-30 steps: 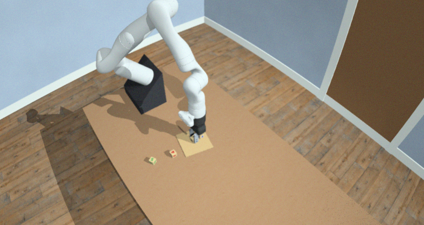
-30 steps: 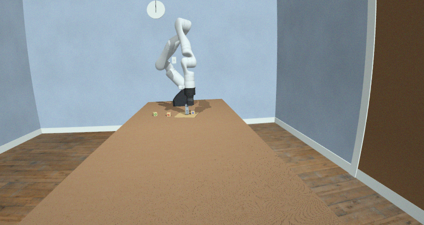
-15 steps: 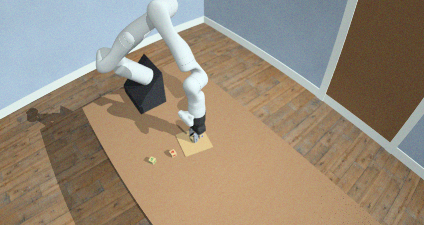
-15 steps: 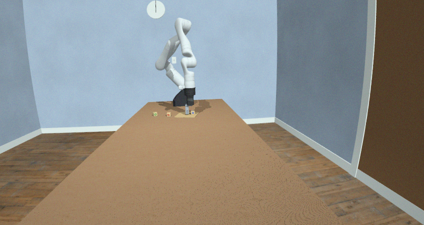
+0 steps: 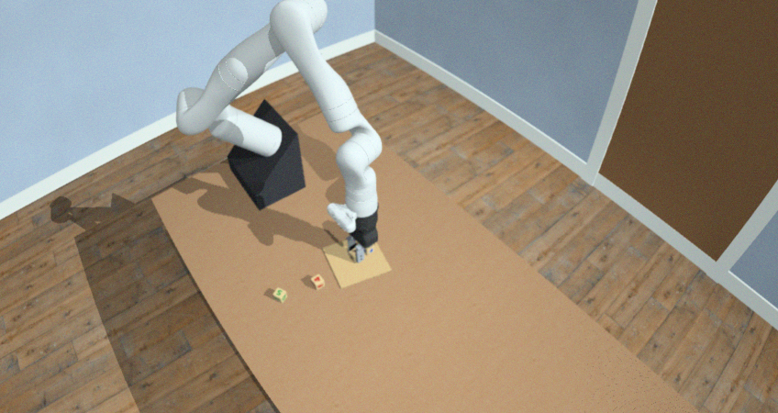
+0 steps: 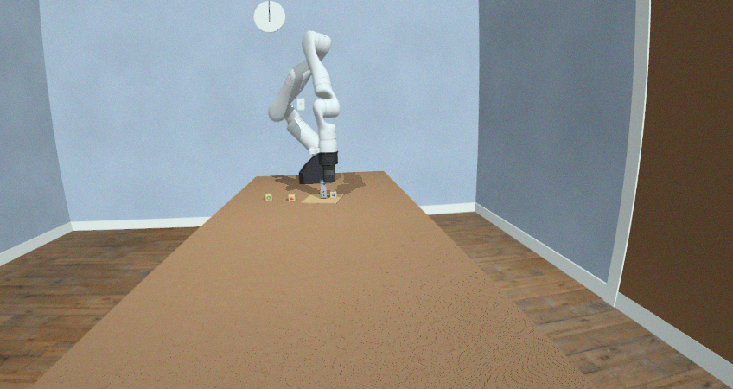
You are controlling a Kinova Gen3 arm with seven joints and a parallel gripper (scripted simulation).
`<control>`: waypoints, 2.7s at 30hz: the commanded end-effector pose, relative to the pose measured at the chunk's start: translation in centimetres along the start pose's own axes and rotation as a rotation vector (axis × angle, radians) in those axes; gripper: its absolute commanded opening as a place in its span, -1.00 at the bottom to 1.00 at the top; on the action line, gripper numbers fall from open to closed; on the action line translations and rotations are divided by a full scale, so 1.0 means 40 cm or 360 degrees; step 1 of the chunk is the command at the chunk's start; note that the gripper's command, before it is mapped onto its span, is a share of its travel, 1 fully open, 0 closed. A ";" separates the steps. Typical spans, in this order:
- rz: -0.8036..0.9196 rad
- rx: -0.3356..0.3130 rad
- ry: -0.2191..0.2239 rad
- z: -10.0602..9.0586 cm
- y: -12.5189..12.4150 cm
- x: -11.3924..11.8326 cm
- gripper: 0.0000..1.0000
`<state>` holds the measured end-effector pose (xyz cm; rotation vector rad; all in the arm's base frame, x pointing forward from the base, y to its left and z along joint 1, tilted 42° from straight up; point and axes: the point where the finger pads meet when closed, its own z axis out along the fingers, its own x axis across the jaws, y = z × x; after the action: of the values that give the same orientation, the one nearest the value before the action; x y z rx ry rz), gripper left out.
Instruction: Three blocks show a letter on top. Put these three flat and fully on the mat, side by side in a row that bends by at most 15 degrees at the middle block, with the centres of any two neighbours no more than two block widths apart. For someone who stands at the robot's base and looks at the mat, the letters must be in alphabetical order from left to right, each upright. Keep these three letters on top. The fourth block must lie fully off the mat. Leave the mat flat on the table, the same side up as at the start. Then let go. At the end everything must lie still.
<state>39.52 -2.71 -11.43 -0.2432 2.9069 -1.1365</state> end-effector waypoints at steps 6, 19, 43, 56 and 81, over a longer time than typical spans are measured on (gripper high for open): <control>-0.0022 -0.0003 -0.0009 0.003 0.004 -0.006 -0.01; -0.0022 -0.0003 -0.0009 0.003 0.004 -0.006 -0.01; -0.0022 -0.0003 -0.0009 0.003 0.004 -0.006 0.46; -0.0022 -0.0003 -0.0009 0.002 0.004 -0.006 0.58; -0.0021 -0.0002 -0.0009 -0.204 0.003 -0.005 0.58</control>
<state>38.85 1.53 -6.40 -0.2586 2.9138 -1.1490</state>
